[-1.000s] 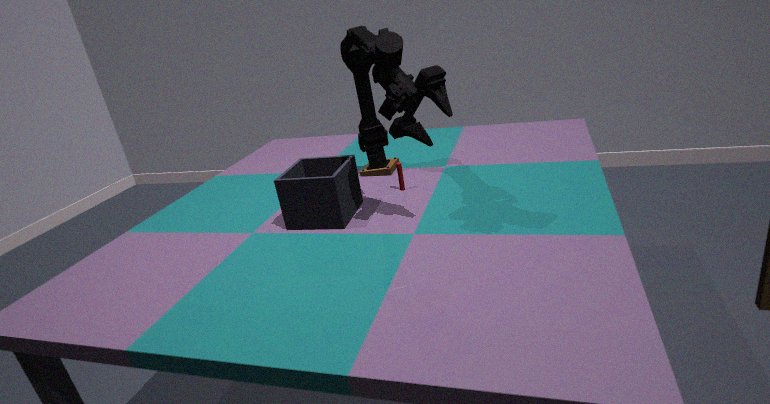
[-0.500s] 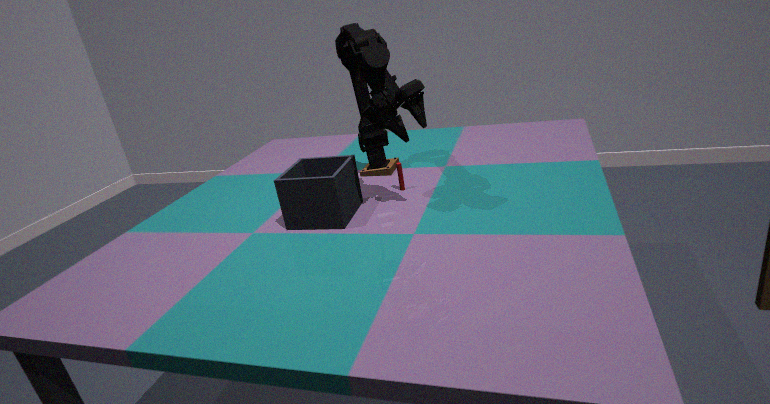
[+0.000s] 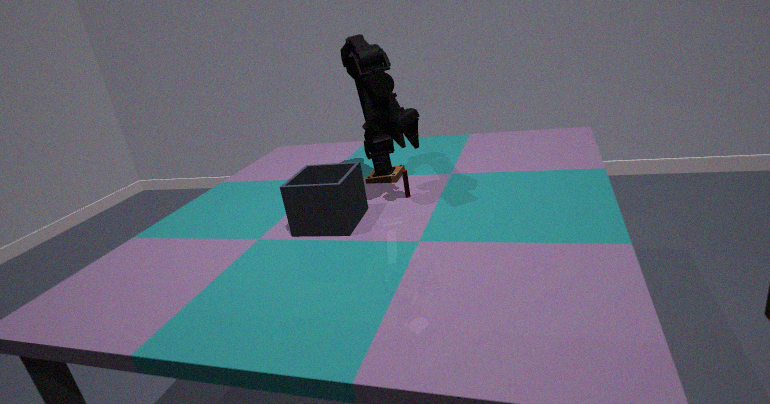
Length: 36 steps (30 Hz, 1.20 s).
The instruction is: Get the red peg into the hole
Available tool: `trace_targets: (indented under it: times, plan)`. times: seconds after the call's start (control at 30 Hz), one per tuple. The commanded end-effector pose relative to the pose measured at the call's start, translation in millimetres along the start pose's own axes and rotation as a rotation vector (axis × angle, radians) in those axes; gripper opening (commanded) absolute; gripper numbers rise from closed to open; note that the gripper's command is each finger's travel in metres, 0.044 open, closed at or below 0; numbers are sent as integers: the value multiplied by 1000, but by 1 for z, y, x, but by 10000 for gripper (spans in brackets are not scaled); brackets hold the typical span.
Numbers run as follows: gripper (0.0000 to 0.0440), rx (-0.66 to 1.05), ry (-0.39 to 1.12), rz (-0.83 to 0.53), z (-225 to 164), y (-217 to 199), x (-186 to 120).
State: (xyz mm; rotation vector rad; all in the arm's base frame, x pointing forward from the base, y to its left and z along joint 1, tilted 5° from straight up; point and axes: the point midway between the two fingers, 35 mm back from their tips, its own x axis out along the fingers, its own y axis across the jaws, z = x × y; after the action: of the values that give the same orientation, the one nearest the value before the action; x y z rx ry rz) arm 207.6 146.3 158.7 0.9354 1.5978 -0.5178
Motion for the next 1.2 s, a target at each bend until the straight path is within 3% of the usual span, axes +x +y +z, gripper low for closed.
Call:
trace_targets:
  times: [0.0, 0.37, 0.87, 1.0, 1.17]
  plan:
    - [440, 64, 2, -63, -2, -21, 6]
    - [440, 206, -8, -186, 2, -61, 34]
    - [431, 328, -45, -218, 18, -81, 75]
    - [405, 348, -54, -214, 22, -82, 85]
    - [303, 354, -55, -199, 26, -79, 96]
